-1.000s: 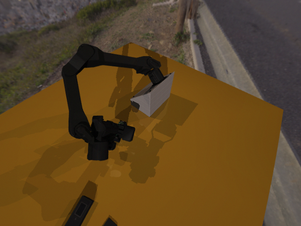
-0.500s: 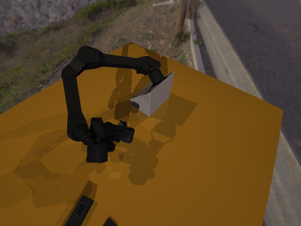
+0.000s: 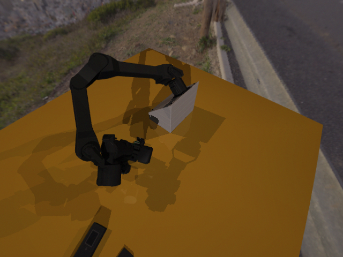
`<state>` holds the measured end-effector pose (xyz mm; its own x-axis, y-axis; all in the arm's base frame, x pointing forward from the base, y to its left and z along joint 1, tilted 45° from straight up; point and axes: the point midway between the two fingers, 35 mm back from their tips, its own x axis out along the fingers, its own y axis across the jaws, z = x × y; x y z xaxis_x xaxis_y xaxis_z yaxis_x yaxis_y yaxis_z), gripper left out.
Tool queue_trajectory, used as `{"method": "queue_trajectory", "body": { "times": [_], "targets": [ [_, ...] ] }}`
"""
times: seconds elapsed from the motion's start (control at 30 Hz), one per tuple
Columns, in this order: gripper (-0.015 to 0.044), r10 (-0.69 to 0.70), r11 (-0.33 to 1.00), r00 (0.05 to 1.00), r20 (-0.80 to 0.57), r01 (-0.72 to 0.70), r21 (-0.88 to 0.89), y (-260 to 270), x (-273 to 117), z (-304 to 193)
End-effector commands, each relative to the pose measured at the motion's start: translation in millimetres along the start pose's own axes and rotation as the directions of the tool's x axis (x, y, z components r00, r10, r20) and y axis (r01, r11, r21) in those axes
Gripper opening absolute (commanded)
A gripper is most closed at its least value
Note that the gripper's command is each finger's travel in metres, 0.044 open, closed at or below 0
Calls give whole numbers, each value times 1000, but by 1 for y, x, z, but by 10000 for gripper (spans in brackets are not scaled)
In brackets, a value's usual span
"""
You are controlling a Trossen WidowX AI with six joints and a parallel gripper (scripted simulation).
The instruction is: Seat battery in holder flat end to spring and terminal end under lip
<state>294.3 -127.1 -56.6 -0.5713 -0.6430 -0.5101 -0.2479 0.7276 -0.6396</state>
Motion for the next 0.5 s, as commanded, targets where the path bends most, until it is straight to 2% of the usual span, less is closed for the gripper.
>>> {"method": "queue_trajectory", "body": {
  "times": [0.0, 0.47],
  "targets": [
    [83, 6, 1000, 1000, 26, -6, 8, 1, 0, 3],
    [83, 23, 1000, 996, 85, -24, 11, 2, 3, 4]
  ]
}}
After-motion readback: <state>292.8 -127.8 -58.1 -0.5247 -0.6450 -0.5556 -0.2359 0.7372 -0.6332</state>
